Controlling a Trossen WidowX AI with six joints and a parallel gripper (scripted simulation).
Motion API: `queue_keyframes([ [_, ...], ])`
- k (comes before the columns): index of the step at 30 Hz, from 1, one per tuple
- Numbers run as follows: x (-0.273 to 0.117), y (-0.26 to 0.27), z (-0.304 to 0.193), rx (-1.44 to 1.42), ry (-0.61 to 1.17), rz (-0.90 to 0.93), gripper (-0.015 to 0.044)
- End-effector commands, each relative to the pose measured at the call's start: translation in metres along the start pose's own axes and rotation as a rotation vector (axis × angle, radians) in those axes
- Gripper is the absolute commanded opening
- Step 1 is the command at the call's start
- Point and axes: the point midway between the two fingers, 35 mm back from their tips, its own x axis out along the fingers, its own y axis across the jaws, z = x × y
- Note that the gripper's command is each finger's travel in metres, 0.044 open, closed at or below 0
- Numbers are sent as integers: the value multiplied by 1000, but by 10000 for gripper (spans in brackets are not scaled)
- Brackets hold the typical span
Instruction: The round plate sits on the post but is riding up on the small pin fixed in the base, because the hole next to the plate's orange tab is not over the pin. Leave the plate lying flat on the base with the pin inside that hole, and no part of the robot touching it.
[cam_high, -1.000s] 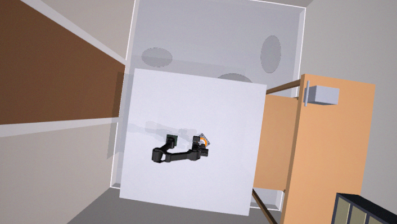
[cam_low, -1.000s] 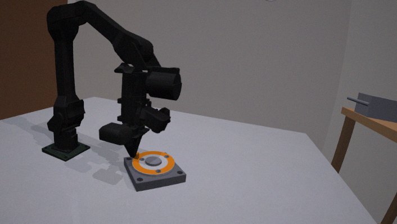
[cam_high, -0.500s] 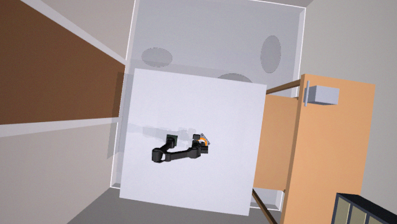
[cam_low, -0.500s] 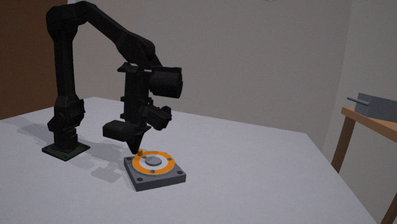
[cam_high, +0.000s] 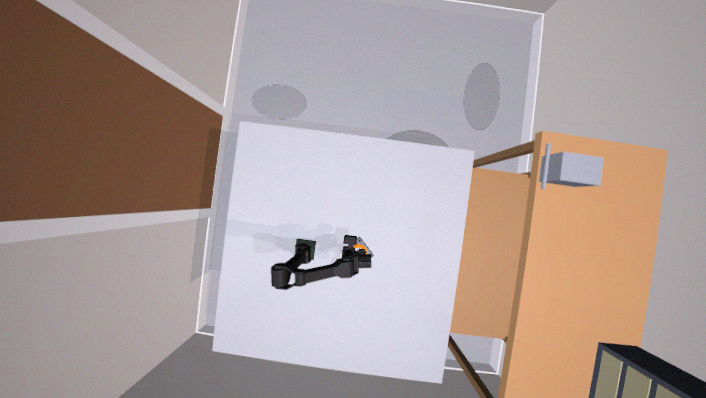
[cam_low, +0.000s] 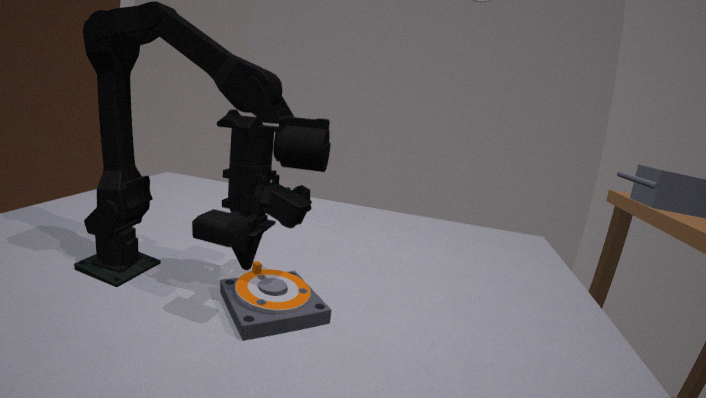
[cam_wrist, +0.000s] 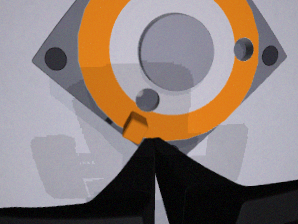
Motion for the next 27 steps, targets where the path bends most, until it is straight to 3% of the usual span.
queue_keyframes([
  [1,-1,4,3,2,-4,5,0],
  [10,0,9,5,2,-4,6,0],
  [21,-44,7,3,2,-4,6,0],
  [27,-36,7,4,-1,-4,3,0],
])
